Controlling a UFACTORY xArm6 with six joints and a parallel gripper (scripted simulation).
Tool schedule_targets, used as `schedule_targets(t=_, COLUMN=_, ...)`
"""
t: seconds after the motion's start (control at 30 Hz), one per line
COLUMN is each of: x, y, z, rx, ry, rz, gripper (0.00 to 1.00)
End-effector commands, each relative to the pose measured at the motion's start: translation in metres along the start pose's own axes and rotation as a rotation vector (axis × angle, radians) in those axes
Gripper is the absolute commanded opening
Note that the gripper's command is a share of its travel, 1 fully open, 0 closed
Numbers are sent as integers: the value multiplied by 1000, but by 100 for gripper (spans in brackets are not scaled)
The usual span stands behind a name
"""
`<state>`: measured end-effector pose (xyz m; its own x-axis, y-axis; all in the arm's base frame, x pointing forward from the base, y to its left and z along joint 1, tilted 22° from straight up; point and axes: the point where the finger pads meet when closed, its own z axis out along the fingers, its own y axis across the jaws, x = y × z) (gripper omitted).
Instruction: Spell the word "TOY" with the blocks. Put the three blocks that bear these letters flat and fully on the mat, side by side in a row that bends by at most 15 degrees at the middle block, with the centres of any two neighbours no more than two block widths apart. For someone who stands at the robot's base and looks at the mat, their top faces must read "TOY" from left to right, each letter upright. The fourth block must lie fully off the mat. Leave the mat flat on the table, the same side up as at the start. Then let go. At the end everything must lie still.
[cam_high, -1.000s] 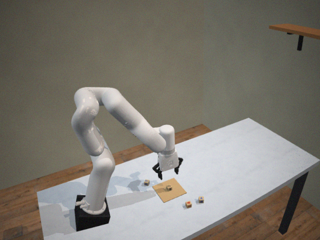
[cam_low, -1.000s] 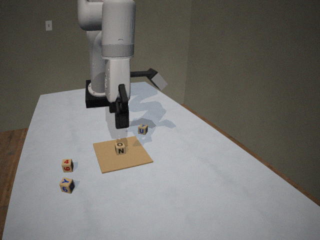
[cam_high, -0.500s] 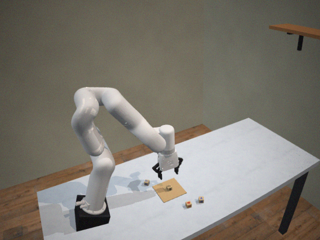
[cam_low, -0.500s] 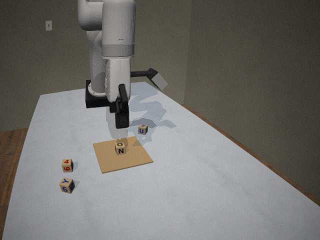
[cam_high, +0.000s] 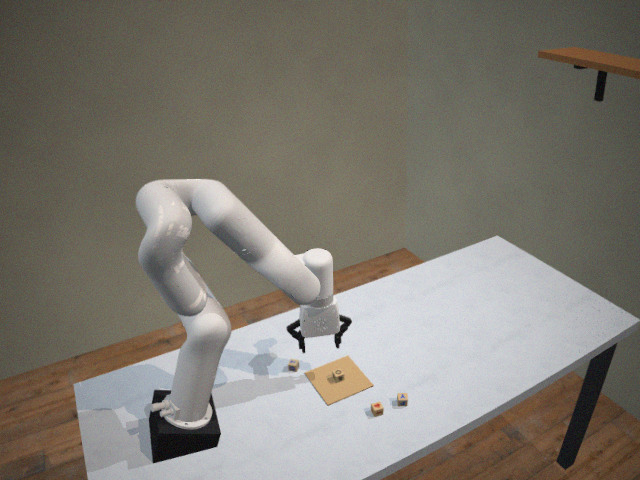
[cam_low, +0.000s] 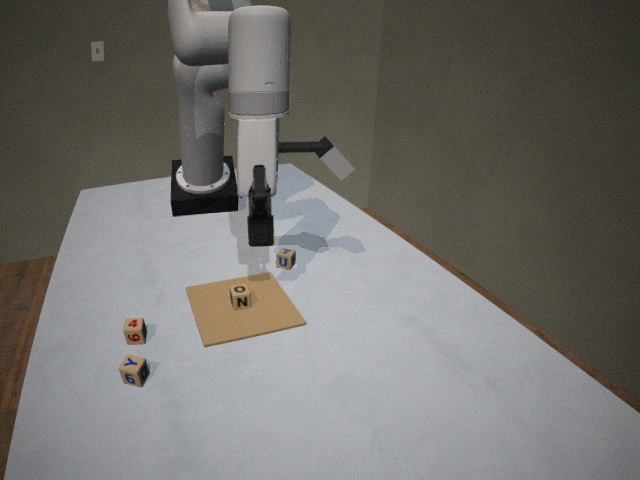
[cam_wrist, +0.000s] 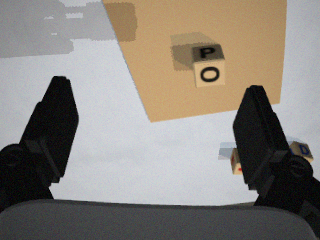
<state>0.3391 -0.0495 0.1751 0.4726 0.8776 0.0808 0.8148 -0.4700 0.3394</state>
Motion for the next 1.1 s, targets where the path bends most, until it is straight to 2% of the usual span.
schedule_targets(t=0.0, x=15, y=-20, z=1, rx=-19, ry=-26, rz=136, gripper=100)
schedule_targets(t=0.5, x=38, y=-67, z=8, rx=-30, ry=-20, rz=420, gripper=100)
schedule_targets(t=0.7, x=40, y=-73, z=9, rx=-32, ry=-18, rz=461, gripper=100)
schedule_targets(t=0.73, x=40, y=-73, z=9, rx=-32, ry=-18, rz=461, gripper=42)
schedule_targets(t=1.07, x=40, y=-73, z=9, rx=-32, ry=-18, rz=461, gripper=42)
